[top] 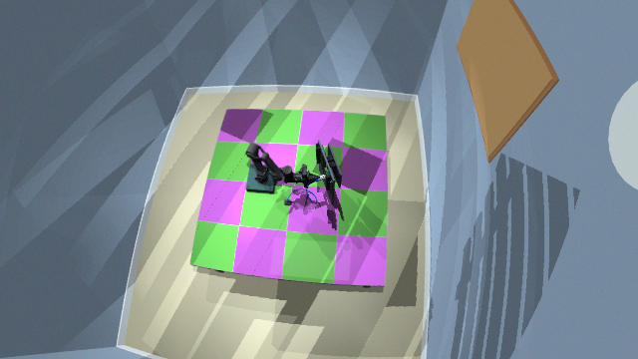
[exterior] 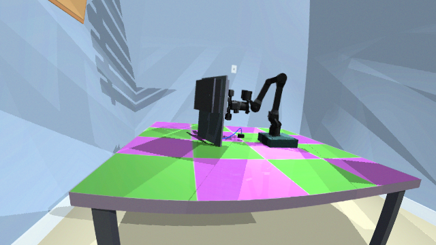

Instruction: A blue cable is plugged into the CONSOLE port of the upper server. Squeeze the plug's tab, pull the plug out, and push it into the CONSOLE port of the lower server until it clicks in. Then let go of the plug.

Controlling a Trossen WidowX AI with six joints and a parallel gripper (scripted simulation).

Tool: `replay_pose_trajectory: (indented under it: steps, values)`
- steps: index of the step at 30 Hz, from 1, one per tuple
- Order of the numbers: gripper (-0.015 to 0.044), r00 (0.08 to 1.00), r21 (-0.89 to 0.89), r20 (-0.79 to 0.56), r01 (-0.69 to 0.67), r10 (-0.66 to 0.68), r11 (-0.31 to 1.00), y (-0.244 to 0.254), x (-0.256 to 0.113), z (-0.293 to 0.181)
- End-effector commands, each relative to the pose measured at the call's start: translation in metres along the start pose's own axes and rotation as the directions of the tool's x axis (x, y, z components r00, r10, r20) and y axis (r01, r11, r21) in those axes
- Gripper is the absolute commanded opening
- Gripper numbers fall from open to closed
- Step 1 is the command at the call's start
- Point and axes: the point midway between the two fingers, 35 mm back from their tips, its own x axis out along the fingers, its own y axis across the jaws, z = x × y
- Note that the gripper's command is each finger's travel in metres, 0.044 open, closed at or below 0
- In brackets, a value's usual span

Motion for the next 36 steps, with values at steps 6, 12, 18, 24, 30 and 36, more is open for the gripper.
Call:
replay_pose_trajectory:
  steps: [6, 12, 18, 24, 30, 36]
  values:
    - [0.0, 1.0, 0.003, 0.0, 0.006, -0.006, 1.0, -0.002, 0.005, 0.002]
    - [0.0, 1.0, 0.003, 0.0, 0.007, -0.007, 1.0, -0.002, 0.006, 0.004]
    - [0.0, 1.0, 0.003, 0.0, 0.007, -0.007, 1.0, -0.002, 0.009, 0.006]
    - [0.0, 1.0, 0.003, 0.0, 0.008, -0.008, 1.0, -0.002, 0.011, 0.007]
    - [0.0, 1.0, 0.004, 0.0, 0.008, -0.008, 1.0, -0.002, 0.013, 0.009]
    - [0.0, 1.0, 0.004, 0.0, 0.009, -0.009, 1.0, -0.002, 0.015, 0.011]
